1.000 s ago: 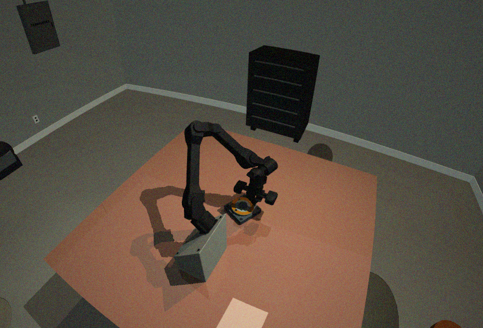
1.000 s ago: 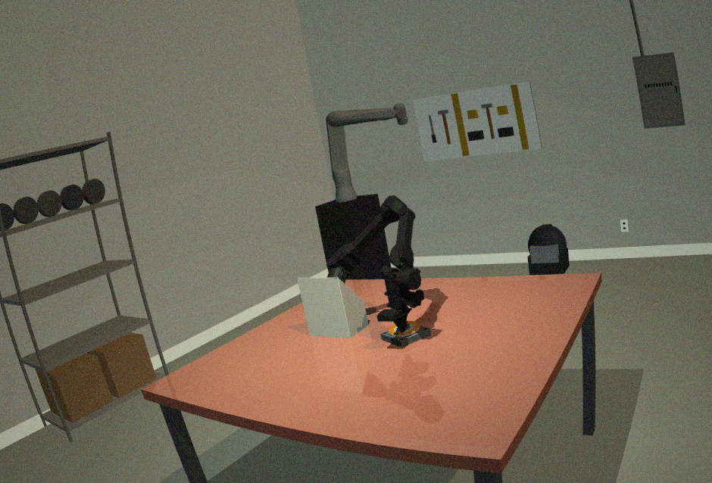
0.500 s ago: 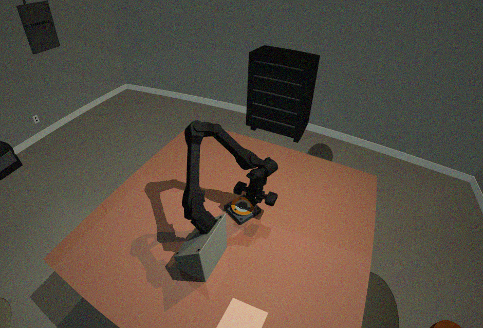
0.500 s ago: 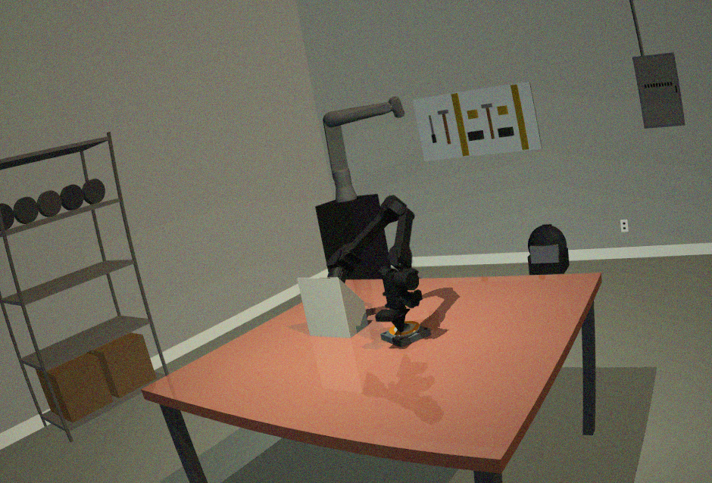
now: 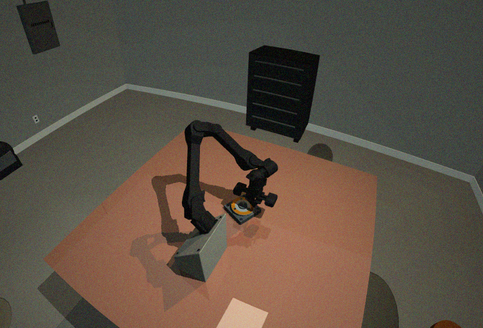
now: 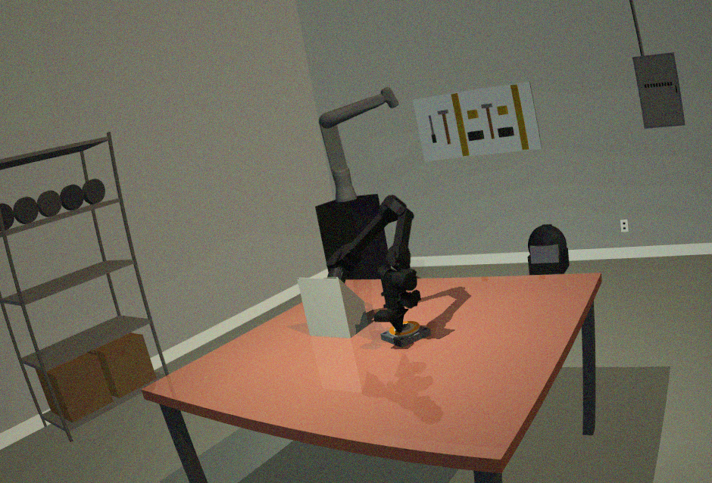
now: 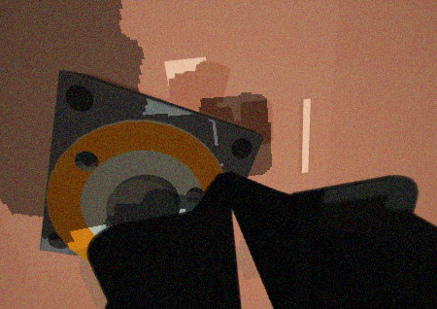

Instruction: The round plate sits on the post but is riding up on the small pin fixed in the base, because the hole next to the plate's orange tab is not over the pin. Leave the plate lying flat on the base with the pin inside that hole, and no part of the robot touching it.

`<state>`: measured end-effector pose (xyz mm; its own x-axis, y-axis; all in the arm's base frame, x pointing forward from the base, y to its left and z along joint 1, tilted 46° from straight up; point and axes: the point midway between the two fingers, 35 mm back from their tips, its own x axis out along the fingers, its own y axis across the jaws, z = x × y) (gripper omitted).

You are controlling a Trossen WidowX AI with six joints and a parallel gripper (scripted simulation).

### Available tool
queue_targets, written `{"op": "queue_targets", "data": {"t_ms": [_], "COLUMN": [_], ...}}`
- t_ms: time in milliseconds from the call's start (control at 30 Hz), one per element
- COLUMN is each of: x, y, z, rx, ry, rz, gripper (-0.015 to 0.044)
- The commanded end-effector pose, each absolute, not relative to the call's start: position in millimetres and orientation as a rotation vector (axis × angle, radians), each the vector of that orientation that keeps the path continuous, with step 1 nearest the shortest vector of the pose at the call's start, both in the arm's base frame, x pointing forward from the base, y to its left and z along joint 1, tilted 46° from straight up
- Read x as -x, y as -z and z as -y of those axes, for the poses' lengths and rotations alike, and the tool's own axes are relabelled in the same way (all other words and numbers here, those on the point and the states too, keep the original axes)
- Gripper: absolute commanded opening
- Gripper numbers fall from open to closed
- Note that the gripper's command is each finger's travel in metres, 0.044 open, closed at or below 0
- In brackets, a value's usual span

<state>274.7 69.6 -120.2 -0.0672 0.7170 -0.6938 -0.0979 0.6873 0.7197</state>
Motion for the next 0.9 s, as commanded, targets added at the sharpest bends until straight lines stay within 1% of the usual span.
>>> {"op": "queue_targets", "data": {"t_ms": [0, 867], "x": [-268, -255], "y": [121, 121], "z": [-70, -69], "rx": [-0.534, -0.535], "ry": [-0.726, -0.726], "rz": [-1.514, -1.515], "gripper": [0.0, 0.0]}}
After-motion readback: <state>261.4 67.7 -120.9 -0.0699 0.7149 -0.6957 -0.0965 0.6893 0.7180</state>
